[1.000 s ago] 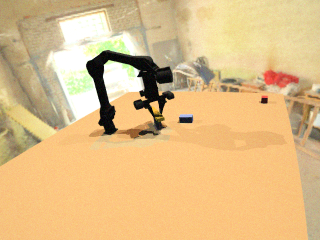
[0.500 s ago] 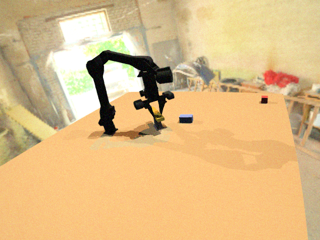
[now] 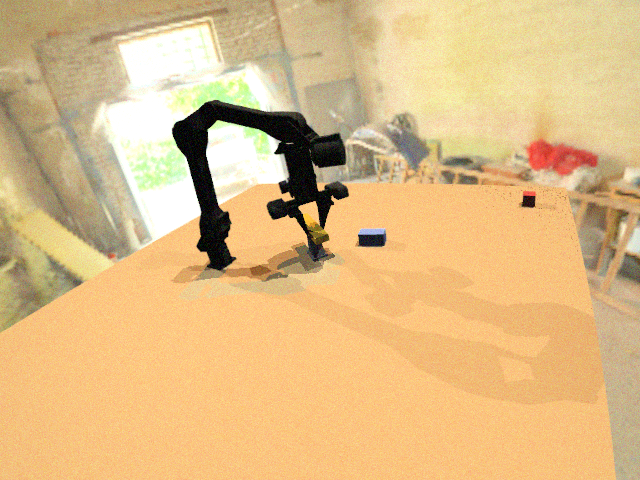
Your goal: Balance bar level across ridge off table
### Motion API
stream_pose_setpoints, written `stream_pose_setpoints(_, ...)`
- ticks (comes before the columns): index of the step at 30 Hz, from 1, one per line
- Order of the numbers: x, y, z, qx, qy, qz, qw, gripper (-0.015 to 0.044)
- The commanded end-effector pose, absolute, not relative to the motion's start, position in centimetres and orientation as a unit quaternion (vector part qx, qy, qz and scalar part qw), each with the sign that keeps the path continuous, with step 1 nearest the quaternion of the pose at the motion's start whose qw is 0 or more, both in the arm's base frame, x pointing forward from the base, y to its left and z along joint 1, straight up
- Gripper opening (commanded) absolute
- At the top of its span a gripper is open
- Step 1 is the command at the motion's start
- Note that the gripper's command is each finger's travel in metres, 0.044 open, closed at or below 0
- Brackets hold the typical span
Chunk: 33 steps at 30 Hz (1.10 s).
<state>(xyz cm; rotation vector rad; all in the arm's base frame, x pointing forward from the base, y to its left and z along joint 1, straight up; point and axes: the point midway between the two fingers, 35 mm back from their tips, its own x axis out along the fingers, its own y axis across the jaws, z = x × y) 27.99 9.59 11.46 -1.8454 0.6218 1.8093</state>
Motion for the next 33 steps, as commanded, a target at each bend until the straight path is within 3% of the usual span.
stream_pose_setpoints(1, 28.0, 9.6, 11.5, -0.674, 0.227, 0.661, 0.239, 0.0185)
stream_pose_setpoints(10, 28.0, 9.6, 11.5, -0.674, 0.227, 0.661, 0.239, 0.0185)
stream_pose_setpoints(20, 28.0, 9.6, 11.5, -0.674, 0.227, 0.661, 0.239, 0.0440)
stream_pose_setpoints(24, 28.1, 9.6, 12.2, -0.674, 0.227, 0.661, 0.239, 0.0440)
stream_pose_setpoints(33, 27.8, 9.5, 21.3, -0.674, 0.227, 0.661, 0.239, 0.0440)
